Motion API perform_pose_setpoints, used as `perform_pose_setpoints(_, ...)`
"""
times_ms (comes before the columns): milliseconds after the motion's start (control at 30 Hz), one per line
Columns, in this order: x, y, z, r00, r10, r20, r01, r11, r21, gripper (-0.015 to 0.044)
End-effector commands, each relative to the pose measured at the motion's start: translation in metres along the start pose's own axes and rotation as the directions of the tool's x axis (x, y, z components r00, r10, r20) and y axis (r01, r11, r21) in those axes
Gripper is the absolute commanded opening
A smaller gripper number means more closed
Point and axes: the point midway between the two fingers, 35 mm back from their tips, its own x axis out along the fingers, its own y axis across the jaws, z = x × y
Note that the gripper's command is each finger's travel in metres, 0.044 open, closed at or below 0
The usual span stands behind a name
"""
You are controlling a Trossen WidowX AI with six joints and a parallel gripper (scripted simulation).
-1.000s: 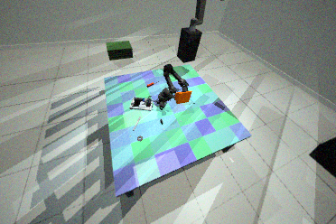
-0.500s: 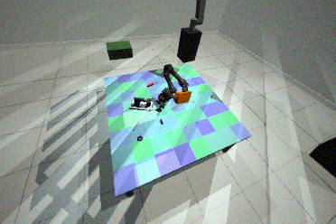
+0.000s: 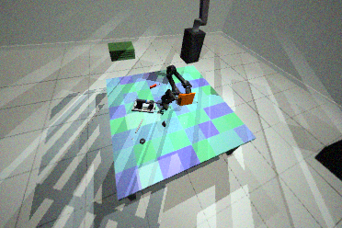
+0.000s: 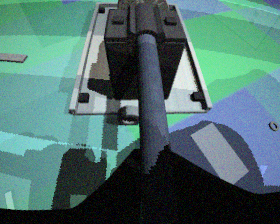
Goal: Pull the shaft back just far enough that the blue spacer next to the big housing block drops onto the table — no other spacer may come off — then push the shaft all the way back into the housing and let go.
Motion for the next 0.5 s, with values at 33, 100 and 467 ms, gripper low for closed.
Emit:
perform_pose_setpoints(33, -0.001, -0.0006, -0.0007, 1.0, -0.004, 0.001, 0.004, 1.0, 0.003, 0.0)
perform_pose_setpoints(100, -0.0012, -0.0006, -0.0009, 1.0, -0.004, 0.001, 0.004, 1.0, 0.003, 0.0)
perform_pose_setpoints(467, -0.002, -0.0005, -0.0017, 1.0, -0.004, 0.0, 0.004, 1.0, 0.003, 0.0)
